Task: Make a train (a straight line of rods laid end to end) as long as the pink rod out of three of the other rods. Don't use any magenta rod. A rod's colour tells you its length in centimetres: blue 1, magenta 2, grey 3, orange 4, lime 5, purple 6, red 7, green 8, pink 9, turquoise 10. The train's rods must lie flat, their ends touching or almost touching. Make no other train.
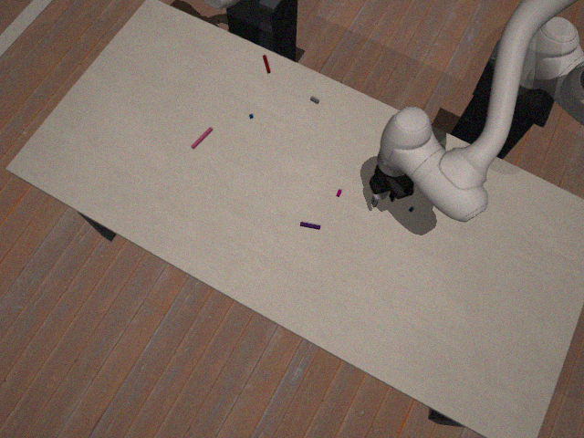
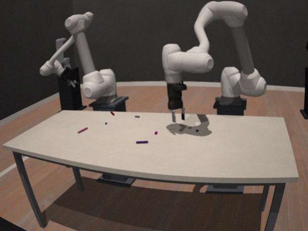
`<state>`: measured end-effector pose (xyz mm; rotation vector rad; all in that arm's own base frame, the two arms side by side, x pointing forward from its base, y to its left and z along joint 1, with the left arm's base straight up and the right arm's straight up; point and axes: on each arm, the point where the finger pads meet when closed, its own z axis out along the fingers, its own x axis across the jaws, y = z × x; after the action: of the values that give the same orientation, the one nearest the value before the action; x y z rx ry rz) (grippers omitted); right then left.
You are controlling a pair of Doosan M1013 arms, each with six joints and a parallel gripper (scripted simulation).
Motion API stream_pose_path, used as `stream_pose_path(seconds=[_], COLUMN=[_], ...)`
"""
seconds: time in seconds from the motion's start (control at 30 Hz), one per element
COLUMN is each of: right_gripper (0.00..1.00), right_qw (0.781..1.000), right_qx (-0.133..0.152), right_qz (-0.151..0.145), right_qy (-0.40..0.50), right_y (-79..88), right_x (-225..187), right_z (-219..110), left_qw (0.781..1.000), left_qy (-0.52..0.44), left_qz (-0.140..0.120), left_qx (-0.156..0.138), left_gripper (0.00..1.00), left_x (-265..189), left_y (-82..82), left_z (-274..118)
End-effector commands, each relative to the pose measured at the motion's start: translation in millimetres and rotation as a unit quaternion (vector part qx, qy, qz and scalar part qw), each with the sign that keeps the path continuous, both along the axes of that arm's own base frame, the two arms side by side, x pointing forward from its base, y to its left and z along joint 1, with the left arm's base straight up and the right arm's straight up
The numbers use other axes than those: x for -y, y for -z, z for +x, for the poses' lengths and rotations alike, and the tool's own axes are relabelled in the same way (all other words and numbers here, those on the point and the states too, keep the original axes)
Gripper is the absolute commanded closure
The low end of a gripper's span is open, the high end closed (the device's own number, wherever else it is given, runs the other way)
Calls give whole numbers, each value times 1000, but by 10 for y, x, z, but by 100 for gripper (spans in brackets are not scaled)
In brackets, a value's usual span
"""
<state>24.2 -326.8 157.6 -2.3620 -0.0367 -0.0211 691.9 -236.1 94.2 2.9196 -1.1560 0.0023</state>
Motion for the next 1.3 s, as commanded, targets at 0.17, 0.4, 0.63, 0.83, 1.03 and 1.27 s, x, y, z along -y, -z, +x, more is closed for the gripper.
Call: stream_pose_path(seconds=[0.17, 0.4, 0.63, 0.83, 1.03, 1.27], right_gripper=[0, 0, 0, 0, 0, 0], right_qw=[1000, 1000, 1000, 1000, 1000, 1000], right_qx=[6, 6, 6, 6, 6, 6], right_qz=[3, 3, 3, 3, 3, 3], right_qy=[4, 4, 4, 4, 4, 4], right_y=[-12, -12, -12, -12, -12, -12], right_x=[-30, -30, -30, -30, -30, -30], right_z=[11, 11, 11, 11, 11, 11], left_qw=[985, 969, 969, 969, 969, 969], left_qy=[-170, -248, -248, -248, -248, -248], left_qz=[0, 0, 2, 2, 2, 2], left_qx=[2, 2, 0, 0, 0, 0], left_gripper=[0, 0, 46, 46, 46, 46], left_x=[-631, -907, -900, -900, -900, -900], left_y=[41, 61, 73, 73, 73, 73], left_z=[-351, -532, -547, -547, -547, -547])
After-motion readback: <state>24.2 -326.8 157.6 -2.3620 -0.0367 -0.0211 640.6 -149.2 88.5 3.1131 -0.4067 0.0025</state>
